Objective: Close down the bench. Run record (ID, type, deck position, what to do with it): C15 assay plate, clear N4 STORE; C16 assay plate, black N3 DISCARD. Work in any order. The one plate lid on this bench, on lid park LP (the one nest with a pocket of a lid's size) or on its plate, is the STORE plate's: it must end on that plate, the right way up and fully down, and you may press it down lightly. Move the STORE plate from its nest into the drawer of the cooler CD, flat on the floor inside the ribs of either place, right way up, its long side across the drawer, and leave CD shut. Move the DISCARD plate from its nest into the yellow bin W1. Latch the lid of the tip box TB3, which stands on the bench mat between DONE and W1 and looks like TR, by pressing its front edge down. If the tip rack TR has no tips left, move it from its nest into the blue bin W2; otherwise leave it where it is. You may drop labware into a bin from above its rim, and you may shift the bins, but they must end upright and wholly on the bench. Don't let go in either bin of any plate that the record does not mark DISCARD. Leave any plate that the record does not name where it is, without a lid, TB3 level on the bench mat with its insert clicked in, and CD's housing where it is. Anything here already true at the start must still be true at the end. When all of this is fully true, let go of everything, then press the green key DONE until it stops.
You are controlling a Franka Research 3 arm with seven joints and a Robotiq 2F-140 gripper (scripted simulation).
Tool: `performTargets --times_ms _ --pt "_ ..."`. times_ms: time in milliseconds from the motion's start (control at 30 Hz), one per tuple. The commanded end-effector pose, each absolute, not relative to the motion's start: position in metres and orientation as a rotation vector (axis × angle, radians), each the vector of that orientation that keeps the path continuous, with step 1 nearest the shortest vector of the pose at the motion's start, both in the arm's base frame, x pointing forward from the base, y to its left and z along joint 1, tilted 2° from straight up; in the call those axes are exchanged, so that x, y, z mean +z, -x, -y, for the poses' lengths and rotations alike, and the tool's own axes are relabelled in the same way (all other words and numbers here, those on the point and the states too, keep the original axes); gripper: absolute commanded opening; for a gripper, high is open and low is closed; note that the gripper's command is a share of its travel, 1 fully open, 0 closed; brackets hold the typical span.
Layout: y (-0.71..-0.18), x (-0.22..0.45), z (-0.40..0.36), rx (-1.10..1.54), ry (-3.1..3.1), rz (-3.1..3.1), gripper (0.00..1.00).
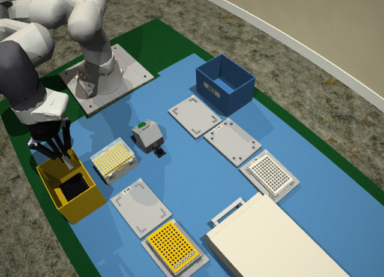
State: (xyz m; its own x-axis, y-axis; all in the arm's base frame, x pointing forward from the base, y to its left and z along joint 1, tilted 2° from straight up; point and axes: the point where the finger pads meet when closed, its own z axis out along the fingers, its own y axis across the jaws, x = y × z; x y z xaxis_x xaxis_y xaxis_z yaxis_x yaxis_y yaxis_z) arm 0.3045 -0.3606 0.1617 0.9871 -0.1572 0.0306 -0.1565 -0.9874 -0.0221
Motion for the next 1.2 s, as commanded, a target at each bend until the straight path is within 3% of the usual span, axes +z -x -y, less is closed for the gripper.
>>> performTargets --times_ms 0,1167 --pt "-0.304 0.165 0.346 -0.044 3.104 -0.287 0.00" --pt "-0.309 0.190 0.224 -0.044 3.104 -0.287 0.00"
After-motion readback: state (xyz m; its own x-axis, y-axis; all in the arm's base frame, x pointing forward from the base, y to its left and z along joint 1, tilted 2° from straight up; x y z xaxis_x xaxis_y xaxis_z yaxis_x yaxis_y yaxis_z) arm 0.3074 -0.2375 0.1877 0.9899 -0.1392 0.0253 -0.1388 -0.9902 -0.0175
